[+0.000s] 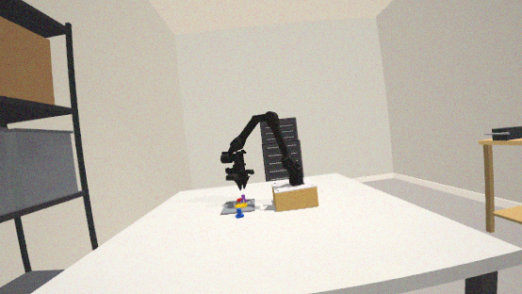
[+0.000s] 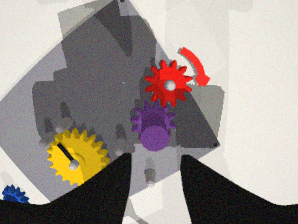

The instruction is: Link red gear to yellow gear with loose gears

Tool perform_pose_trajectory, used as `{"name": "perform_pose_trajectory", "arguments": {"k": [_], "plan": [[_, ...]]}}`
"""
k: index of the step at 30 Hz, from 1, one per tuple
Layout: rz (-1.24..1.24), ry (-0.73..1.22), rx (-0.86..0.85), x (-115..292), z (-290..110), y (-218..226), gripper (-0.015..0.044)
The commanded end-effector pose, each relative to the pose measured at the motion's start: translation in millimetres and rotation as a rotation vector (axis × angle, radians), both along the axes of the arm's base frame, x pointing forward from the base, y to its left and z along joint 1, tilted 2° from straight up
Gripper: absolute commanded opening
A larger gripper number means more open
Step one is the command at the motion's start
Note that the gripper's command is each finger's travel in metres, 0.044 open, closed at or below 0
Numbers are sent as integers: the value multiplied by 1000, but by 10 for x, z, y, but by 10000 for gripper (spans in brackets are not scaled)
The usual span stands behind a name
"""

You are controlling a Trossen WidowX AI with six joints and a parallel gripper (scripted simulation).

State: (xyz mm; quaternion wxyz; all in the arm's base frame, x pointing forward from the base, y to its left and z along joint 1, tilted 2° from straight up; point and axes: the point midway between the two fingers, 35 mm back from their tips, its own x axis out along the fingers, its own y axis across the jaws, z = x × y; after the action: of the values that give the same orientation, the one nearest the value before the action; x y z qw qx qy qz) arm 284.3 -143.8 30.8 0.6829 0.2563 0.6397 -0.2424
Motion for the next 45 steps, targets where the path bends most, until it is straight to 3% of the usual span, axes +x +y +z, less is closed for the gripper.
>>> {"name": "perform_pose_trajectory", "arguments": {"k": [1, 5, 13, 21, 45], "plan": [[15, -5, -4, -4, 106, -3, 140], [30, -9, 10, 86, 41, 210, 245], [66, -6, 26, 293, 44, 1161, 440], [58, -8, 17, 258, 41, 2193, 440], [57, -8, 17, 299, -324, 2227, 440]]}}
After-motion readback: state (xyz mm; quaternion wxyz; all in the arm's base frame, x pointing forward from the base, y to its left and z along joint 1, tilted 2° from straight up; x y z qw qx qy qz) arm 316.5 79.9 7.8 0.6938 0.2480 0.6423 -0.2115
